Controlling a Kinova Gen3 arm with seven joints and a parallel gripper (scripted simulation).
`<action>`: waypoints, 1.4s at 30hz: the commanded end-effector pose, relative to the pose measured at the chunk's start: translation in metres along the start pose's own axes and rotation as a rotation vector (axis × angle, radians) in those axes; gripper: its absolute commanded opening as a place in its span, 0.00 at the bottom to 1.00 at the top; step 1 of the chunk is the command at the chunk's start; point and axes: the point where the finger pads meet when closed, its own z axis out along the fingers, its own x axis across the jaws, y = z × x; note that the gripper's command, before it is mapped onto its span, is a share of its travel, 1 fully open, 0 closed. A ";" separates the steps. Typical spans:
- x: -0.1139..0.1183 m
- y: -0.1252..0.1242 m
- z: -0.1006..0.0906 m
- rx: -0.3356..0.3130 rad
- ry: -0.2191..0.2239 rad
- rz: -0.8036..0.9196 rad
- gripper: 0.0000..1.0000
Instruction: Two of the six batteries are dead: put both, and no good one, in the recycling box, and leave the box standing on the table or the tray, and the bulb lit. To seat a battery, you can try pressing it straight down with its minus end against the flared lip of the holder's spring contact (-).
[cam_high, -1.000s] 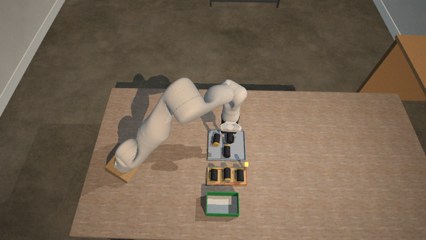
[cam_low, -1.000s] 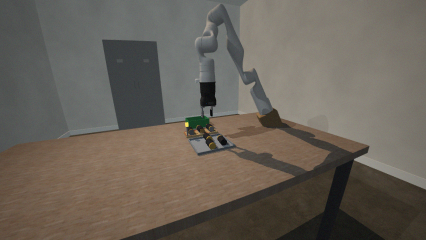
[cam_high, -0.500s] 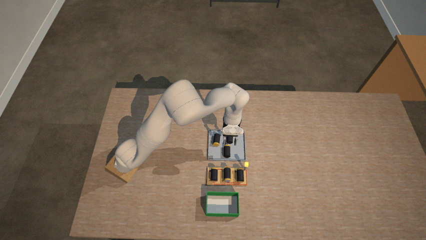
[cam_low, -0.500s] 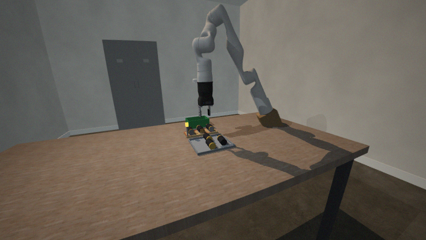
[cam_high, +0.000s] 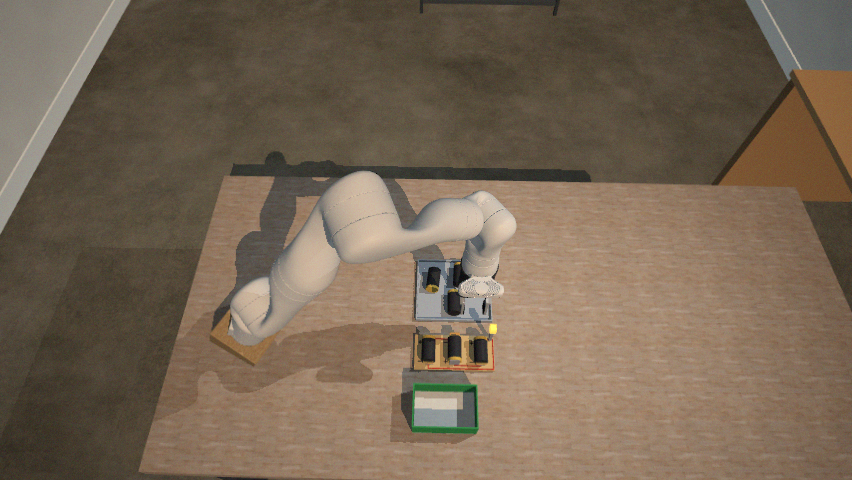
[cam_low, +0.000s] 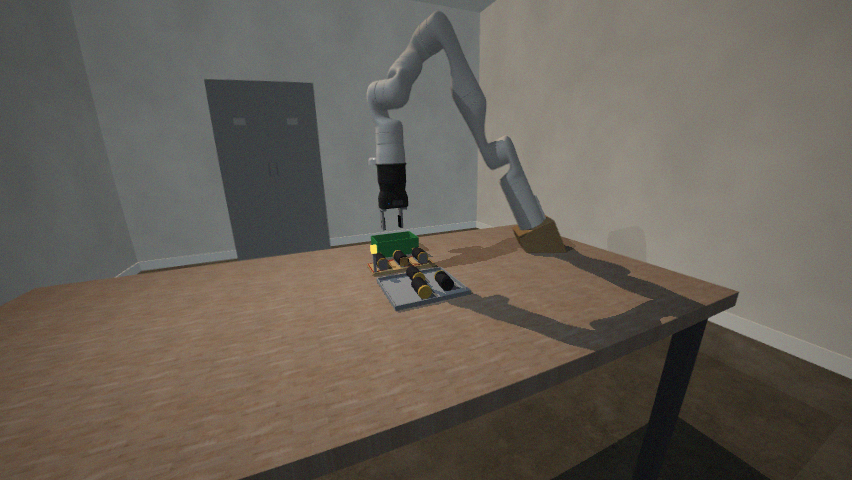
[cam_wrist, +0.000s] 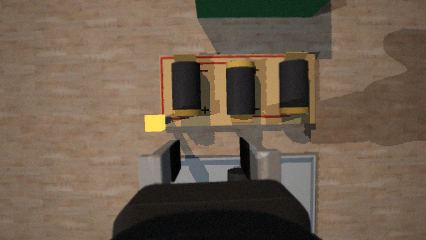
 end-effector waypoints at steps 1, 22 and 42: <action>-0.009 -0.019 -0.001 0.003 -0.004 0.023 0.90; -0.026 -0.057 -0.001 0.003 -0.004 0.023 0.90; -0.026 -0.057 -0.001 0.003 -0.004 0.029 0.90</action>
